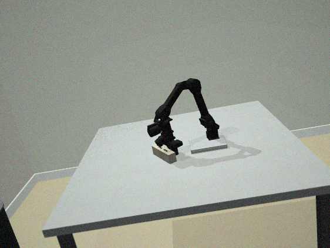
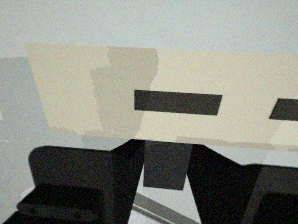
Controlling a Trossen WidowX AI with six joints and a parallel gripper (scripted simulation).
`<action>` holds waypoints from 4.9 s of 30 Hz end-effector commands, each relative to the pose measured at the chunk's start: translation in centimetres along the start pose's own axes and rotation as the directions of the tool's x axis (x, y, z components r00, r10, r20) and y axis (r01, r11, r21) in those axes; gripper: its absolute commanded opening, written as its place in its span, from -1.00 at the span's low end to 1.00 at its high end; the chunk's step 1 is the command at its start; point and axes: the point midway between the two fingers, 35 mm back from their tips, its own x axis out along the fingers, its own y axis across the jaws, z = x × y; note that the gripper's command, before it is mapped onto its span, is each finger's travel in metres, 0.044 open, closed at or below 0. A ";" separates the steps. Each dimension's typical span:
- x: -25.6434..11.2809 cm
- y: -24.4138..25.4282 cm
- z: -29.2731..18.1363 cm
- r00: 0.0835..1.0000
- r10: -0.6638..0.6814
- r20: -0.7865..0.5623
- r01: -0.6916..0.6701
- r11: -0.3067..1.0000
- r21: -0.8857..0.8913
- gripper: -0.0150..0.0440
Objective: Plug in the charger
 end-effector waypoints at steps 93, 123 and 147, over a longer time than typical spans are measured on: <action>0.2 0.0 -2.9 0.999 0.001 0.033 -0.001 1.000 0.000 1.00; 0.6 -0.1 -6.7 1.000 0.001 0.030 -0.001 1.000 0.000 1.00; -7.3 0.0 -5.6 0.809 -0.106 0.579 -0.026 0.976 0.215 1.00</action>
